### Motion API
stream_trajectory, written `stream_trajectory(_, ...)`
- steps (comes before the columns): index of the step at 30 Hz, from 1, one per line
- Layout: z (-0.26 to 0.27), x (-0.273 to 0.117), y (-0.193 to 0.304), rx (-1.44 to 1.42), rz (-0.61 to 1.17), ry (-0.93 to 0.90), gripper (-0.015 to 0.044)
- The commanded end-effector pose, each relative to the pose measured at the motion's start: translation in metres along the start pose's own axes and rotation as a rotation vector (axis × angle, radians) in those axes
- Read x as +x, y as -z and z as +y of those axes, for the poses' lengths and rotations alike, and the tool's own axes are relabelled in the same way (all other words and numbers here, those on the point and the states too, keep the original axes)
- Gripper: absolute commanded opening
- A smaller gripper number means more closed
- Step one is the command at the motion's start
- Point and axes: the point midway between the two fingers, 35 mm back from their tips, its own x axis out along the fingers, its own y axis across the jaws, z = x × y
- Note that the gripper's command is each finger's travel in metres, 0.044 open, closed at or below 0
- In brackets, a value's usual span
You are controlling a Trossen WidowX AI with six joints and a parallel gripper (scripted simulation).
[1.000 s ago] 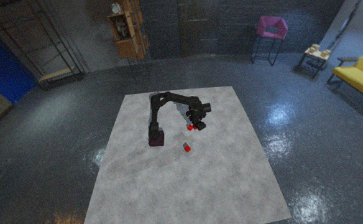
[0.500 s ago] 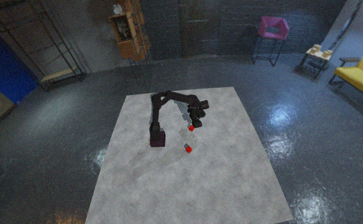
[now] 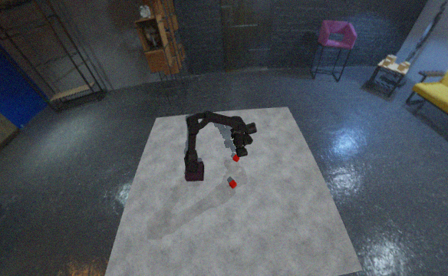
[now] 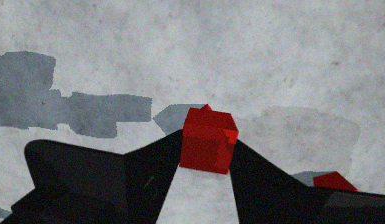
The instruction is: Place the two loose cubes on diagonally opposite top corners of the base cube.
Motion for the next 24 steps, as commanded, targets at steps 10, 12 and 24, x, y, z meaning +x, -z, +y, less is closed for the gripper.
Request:
stream_trajectory(10,0.0,0.022,0.0,0.006,0.0,-0.002,0.0105)
stream_trajectory(12,0.0,0.026,0.0,0.006,0.0,-0.002,0.0105)
stream_trajectory(24,0.0,0.028,0.0,0.006,0.0,-0.002,0.0105)
